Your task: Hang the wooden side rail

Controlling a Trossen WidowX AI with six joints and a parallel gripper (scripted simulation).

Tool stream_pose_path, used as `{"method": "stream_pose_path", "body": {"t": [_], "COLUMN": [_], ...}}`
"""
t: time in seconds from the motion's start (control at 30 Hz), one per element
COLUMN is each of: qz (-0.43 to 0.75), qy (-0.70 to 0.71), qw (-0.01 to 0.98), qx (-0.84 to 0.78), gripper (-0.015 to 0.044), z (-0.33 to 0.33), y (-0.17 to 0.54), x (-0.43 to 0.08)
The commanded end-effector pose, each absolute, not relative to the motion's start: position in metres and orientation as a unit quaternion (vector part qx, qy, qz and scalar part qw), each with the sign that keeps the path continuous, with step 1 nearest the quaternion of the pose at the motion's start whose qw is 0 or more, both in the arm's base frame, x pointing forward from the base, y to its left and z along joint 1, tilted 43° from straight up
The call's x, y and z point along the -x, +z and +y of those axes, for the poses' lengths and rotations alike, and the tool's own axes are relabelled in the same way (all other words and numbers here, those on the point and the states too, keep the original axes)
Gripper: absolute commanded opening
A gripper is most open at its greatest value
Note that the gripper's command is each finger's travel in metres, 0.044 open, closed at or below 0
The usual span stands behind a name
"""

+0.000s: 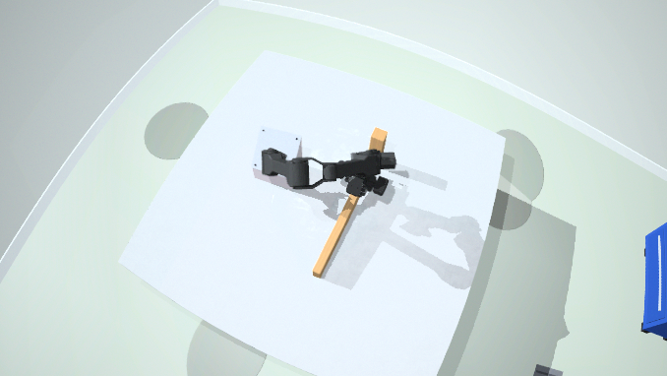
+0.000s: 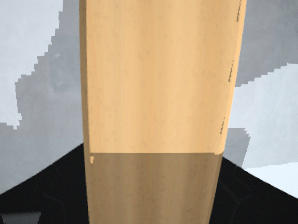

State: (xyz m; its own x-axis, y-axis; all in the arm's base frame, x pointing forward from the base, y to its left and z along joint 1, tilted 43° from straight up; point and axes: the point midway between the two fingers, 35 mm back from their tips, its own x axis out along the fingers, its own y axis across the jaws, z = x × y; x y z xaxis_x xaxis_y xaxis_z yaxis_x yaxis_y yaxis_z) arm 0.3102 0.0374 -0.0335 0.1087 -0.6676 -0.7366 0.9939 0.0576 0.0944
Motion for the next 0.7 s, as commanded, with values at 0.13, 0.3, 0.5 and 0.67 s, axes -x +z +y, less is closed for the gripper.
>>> {"method": "stream_pose_path", "body": {"t": [0.13,0.3,0.5,0.67], "qz": [0.266,0.266,0.266,0.266], "qy": [-0.607,-0.607,-0.607,-0.607], "qw": [0.681,0.681,0.681,0.681], "qx": [-0.312,-0.312,-0.312,-0.312], "gripper": [0.0000,0.0000,0.0000,0.0000], "z": [0.0444,0.0450,0.0450,0.0451], "y": [-0.0328,-0.0330,-0.0340,-0.0347], "x": [-0.3118,-0.3115,-0.3109,-0.3109]}}
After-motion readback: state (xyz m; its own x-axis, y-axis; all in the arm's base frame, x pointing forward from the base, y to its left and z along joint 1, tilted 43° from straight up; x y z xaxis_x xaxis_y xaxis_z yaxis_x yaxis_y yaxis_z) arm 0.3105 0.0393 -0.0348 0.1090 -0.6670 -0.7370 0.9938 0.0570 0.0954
